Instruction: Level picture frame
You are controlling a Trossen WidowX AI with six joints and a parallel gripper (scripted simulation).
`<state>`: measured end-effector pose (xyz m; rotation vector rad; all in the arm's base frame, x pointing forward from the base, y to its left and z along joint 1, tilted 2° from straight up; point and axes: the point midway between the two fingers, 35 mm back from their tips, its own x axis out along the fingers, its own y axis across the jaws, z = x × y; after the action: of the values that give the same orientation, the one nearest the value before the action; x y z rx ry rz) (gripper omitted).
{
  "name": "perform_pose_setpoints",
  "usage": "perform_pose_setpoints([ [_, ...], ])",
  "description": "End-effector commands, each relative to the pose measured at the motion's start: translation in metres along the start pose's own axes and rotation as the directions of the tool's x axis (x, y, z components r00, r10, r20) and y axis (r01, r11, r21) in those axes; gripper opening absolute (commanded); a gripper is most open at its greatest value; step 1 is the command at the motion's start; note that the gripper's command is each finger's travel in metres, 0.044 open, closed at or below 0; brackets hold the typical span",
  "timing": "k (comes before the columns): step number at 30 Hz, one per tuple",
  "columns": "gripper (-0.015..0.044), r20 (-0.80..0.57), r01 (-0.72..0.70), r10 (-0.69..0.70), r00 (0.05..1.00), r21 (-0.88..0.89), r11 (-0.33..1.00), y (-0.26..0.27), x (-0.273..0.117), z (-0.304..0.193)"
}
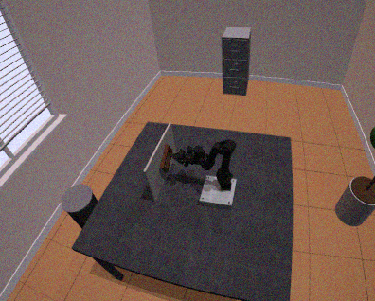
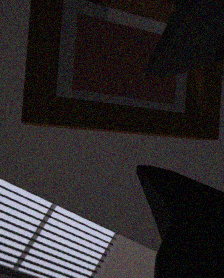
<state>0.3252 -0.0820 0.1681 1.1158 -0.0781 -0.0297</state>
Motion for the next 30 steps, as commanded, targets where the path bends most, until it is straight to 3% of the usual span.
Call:
perform_pose_setpoints([
  [1,0.0260,0.004,0.004,-0.004,1.000,0.003,1.000,-0.004,0.009,-0.003],
  [30,0.0260,0.004,0.003,-0.003,1.000,0.003,1.000,-0.004,0.025,-0.002],
])
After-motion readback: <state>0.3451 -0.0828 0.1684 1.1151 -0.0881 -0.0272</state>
